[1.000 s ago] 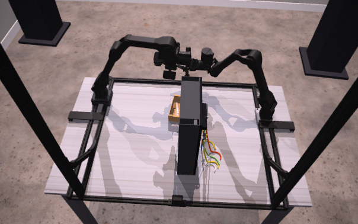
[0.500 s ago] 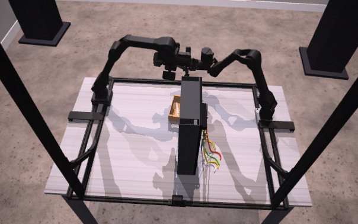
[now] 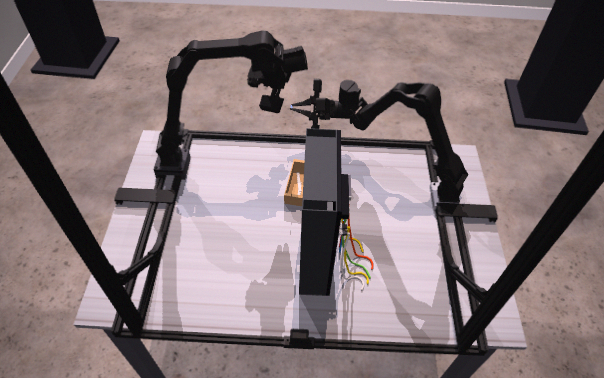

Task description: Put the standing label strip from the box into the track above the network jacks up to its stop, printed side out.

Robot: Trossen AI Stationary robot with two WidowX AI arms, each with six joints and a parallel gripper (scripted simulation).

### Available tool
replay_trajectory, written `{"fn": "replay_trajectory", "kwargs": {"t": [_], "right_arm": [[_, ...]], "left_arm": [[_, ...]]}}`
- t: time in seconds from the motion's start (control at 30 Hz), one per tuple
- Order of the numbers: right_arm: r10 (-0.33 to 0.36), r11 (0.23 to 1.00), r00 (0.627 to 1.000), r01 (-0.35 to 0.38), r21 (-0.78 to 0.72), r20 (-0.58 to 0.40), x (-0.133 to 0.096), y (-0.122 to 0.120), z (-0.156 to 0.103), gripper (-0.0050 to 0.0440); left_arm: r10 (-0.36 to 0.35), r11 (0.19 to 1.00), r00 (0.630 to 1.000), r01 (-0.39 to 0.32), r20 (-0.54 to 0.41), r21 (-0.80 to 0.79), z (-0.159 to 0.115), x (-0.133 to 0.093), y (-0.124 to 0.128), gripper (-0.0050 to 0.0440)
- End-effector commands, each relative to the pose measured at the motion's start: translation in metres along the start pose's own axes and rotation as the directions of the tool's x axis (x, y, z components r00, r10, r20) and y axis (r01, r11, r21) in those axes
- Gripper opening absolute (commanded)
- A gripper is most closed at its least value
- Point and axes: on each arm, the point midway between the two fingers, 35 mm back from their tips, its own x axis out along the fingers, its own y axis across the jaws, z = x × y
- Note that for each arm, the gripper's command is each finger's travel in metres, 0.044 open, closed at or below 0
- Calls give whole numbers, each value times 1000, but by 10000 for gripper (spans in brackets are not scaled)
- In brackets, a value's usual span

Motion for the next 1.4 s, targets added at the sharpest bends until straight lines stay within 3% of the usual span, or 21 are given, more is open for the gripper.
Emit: {"fn": "replay_trajectory", "kwargs": {"t": [0.0,0.17,0.33,0.53,0.6,0.73,0.9,1.03,1.1,1.17,1.27,1.37], "right_arm": [[-12,1000,1000,12,-17,17,2,-8,6,-50],[-12,1000,1000,12,-17,17,2,-8,6,-50],[-12,1000,1000,12,-17,17,2,-8,6,-50],[-12,1000,1000,12,-17,17,2,-8,6,-50],[-12,1000,1000,12,-17,17,2,-8,6,-50],[-12,1000,1000,12,-17,17,2,-8,6,-50],[-12,1000,1000,12,-17,17,2,-8,6,-50],[-12,1000,1000,12,-17,17,2,-8,6,-50],[-12,1000,1000,12,-17,17,2,-8,6,-50],[-12,1000,1000,12,-17,17,2,-8,6,-50],[-12,1000,1000,12,-17,17,2,-8,6,-50],[-12,1000,1000,12,-17,17,2,-8,6,-50]], "left_arm": [[59,997,991,-52,-121,55,16,-12,-14,421],[106,984,962,-65,-251,166,35,-21,-30,440],[113,961,914,0,-391,277,55,-34,-43,440],[74,906,830,176,-553,385,79,-54,-56,440],[74,906,830,176,-553,385,79,-54,-56,440],[15,816,743,378,-669,438,98,-74,-62,440],[-57,664,644,595,-763,453,118,-97,-64,440],[-115,491,559,750,-821,443,132,-115,-61,440],[-141,387,516,814,-845,433,139,-123,-58,440],[-141,387,516,814,-845,433,139,-123,-58,440],[-184,158,438,897,-880,413,151,-139,-50,440],[-213,-33,373,921,-903,388,160,-152,-40,440]]}}
